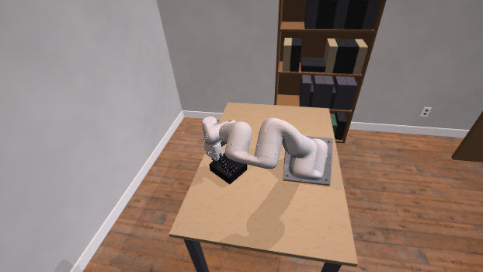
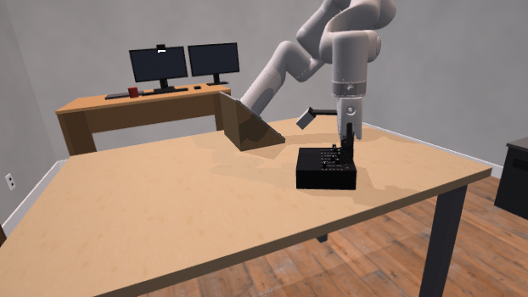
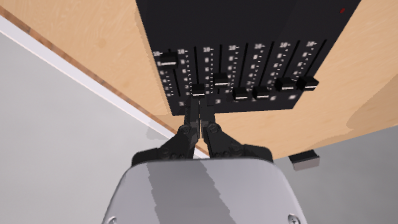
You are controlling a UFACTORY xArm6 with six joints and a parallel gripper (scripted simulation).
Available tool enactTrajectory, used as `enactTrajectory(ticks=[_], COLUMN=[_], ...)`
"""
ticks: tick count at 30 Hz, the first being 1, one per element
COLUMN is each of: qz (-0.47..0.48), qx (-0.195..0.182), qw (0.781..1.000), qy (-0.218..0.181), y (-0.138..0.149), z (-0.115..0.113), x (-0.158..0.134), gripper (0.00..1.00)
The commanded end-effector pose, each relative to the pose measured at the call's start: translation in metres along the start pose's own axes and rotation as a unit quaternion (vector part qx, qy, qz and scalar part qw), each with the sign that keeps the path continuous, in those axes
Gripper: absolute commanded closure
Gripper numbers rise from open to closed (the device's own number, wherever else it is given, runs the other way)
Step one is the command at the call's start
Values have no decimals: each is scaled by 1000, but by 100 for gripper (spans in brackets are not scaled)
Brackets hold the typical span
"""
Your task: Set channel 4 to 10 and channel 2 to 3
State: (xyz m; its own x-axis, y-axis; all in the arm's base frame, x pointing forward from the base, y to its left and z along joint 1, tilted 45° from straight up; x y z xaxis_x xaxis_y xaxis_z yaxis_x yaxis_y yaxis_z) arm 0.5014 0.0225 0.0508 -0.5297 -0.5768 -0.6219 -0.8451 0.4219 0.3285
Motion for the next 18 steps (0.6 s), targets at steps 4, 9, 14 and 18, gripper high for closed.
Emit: enactTrajectory(ticks=[4,9,14,18], qz=[0,0,0,0], qx=[2,2,2,2], qw=[1000,1000,1000,1000], qy=[0,0,0,0], y=[-1,-1,-1,-1], z=[-1,-1,-1,-1], x=[3,4,5,5], gripper=[100,100,100,100])
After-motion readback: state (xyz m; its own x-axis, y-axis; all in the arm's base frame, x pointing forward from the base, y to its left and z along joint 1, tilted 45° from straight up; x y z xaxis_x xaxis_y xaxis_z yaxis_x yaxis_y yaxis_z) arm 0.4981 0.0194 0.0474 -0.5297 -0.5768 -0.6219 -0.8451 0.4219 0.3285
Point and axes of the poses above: the point where the finger pads meet when closed, its own z axis out along the fingers, its own y axis across the jaws, x = y × z, the point moved 2 cm from there along -z, back along the fingers, and after that the axes turned 4 degrees about -z, right-handed, at the moved point
